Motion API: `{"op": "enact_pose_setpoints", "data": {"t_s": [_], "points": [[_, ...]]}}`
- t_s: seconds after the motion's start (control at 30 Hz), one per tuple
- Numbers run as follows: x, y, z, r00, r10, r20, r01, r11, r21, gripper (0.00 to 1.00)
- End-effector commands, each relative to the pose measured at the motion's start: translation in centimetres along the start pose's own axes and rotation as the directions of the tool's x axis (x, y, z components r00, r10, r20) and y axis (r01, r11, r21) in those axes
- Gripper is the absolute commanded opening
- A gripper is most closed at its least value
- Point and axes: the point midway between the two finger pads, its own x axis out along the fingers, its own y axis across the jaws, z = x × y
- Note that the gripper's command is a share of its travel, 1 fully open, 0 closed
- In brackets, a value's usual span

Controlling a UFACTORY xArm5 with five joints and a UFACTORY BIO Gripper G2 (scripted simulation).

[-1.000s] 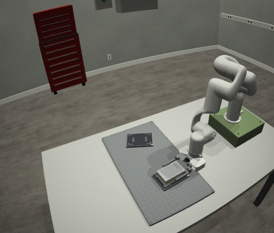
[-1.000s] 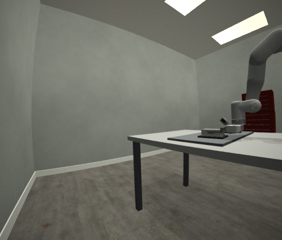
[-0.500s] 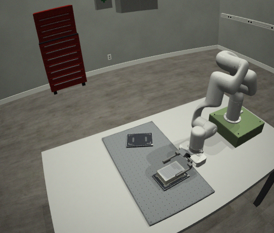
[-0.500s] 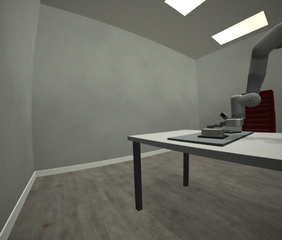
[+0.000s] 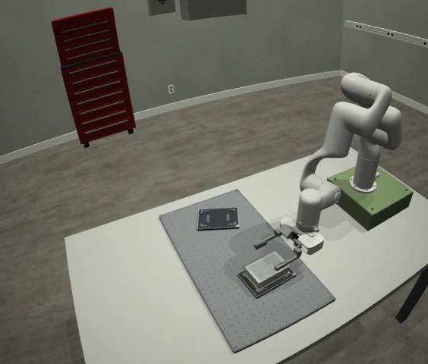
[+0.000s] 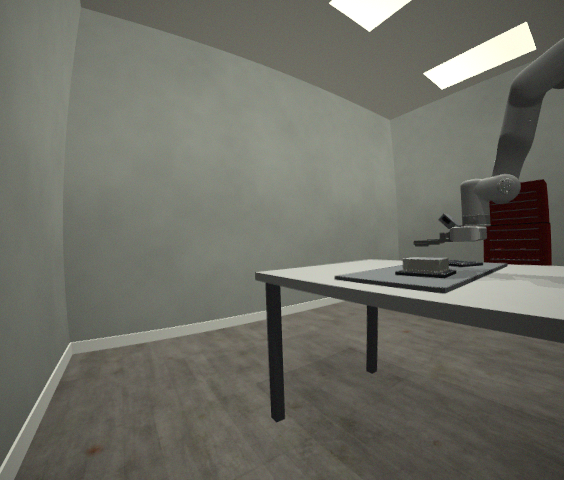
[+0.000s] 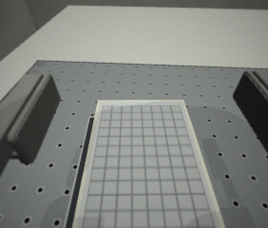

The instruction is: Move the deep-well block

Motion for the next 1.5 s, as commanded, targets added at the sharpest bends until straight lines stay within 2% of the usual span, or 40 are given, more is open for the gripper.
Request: {"op": "enact_pose_setpoints", "data": {"t_s": [0.0, 0.6, 0.7, 0.83, 1.33, 1.47], "points": [[0.1, 0.0, 0.5, 1.0, 0.0, 0.0, 0.0, 1.0, 0.012, 0.37], [0.1, 0.0, 0.5, 1.0, 0.0, 0.0, 0.0, 1.0, 0.012, 0.37], [-0.3, -0.9, 1.6, 0.997, -0.079, -0.001, 0.079, 0.997, 0.012, 0.37], [-0.6, -1.5, 2.4, 0.997, -0.079, -0.001, 0.079, 0.997, 0.012, 0.37], [-2.5, -6.1, 8.0, 0.997, -0.079, -0.001, 0.079, 0.997, 0.012, 0.37], [-2.7, -6.7, 8.8, 0.997, -0.079, -0.001, 0.079, 0.997, 0.011, 0.37]]}}
